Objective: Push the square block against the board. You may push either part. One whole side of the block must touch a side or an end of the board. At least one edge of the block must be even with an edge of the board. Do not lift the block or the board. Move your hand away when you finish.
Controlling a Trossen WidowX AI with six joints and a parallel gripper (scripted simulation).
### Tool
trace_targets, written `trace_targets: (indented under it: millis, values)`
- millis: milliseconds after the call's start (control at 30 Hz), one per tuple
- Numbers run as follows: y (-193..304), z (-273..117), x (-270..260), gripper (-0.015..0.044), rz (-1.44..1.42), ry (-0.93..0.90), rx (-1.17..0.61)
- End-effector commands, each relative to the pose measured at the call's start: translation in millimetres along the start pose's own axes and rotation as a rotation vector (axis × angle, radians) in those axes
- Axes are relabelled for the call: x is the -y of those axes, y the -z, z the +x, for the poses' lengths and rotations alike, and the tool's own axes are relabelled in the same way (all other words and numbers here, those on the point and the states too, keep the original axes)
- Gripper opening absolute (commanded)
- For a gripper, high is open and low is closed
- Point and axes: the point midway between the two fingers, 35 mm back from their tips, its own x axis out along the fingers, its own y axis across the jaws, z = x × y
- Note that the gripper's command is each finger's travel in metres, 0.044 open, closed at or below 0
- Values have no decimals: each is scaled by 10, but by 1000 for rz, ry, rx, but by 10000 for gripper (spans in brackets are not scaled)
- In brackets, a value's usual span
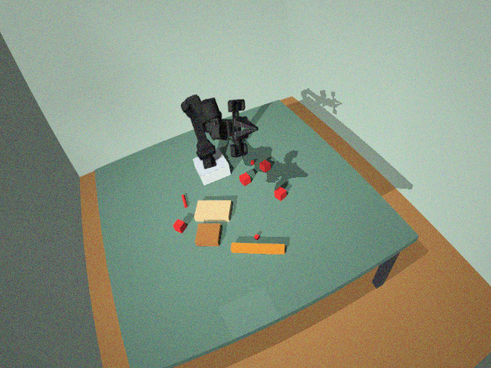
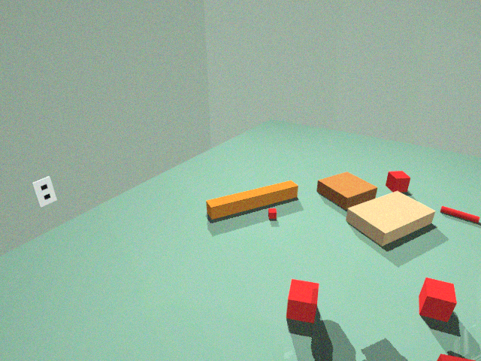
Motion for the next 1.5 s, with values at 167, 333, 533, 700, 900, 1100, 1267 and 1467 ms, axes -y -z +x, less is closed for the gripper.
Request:
trace_targets:
  millis: [167, 333, 533, 700, 900, 1100, 1267, 1467]
  values:
    - [-221, -241, 853, 0, 89, 266, 76]
    - [-324, -461, 1307, 0, 149, 415, 123]
    - [-415, -803, 1826, 0, 228, 595, 184]
    - [-456, -1142, 2217, 0, 297, 743, 236]
    - [-459, -1601, 2629, 0, 383, 918, 300]
    - [-407, -2101, 2967, 0, 473, 1091, 363]
    - [-321, -2535, 3187, 0, 551, 1233, 414]
    - [-169, -3061, 3375, 0, 650, 1401, 471]
